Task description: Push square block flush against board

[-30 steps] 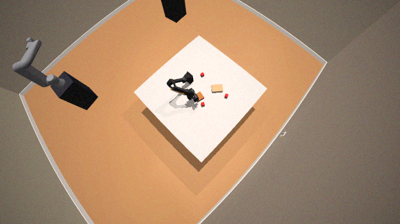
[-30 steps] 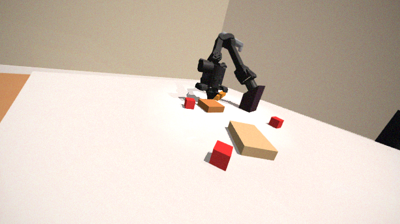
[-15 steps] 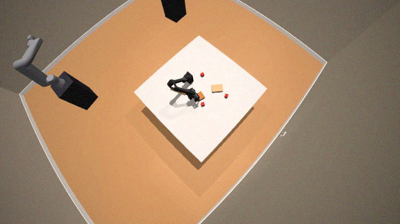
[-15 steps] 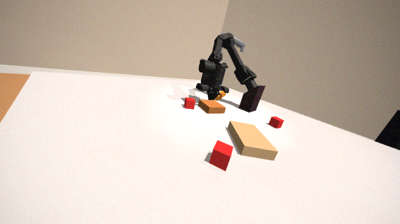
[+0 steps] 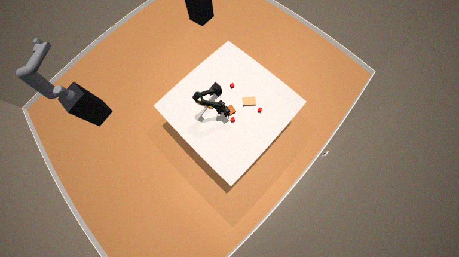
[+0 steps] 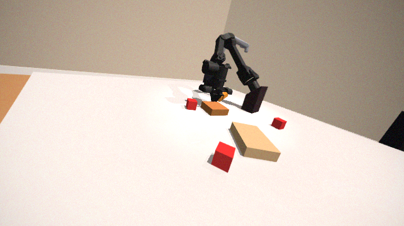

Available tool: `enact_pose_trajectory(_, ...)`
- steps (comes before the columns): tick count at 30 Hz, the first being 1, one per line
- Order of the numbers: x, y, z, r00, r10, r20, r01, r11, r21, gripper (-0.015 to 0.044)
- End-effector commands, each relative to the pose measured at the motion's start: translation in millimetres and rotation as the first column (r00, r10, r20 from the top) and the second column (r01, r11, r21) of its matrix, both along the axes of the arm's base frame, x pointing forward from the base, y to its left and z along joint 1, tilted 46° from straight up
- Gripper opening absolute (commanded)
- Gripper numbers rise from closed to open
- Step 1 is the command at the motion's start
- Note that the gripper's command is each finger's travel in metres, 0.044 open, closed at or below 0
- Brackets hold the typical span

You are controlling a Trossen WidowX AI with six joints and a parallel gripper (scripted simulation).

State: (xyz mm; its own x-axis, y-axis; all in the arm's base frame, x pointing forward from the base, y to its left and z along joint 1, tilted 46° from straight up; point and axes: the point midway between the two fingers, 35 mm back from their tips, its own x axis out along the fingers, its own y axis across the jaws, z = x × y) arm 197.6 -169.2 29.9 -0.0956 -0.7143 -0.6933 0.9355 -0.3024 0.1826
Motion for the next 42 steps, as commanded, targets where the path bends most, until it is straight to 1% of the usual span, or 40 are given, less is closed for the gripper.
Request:
enact_pose_trajectory(1,2,2,-4,1.000,-0.001,-0.002,0.001,1.000,0.004,0.0000)
enact_pose_trajectory(42,16,19,-23,1.000,-0.001,-0.002,0.001,1.000,0.008,0.0000)
